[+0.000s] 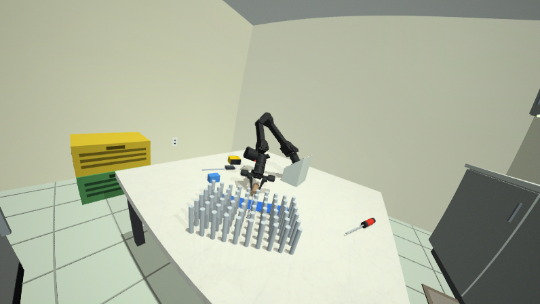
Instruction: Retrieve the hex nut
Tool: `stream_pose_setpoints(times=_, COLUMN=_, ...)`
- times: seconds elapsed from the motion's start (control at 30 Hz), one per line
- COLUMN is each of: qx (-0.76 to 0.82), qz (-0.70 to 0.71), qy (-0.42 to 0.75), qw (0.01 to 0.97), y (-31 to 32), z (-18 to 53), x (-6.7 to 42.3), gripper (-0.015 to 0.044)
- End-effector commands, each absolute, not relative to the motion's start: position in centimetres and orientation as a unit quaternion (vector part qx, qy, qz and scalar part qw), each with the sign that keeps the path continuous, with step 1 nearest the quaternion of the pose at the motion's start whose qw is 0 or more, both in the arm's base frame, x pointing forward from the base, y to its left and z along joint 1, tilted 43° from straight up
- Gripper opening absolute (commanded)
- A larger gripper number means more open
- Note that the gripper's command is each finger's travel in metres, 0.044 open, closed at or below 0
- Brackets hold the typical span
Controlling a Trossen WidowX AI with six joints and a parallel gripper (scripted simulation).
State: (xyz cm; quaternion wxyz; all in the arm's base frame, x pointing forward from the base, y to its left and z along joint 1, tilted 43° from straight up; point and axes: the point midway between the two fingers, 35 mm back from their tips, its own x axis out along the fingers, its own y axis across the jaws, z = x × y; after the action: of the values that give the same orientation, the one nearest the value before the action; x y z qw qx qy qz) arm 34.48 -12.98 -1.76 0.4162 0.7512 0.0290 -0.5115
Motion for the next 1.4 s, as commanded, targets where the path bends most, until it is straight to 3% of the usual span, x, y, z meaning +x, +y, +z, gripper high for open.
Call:
stream_pose_setpoints(times=0.0, qx=0.751, qz=-0.511, qy=0.028, qw=0.417, y=-13.1, z=-1.5, x=34.2, gripper=0.0)
stream_pose_setpoints(times=1.37, qx=0.75, qz=-0.511, qy=0.029, qw=0.418, y=-14.0, z=-0.7, x=31.7, gripper=0.0)
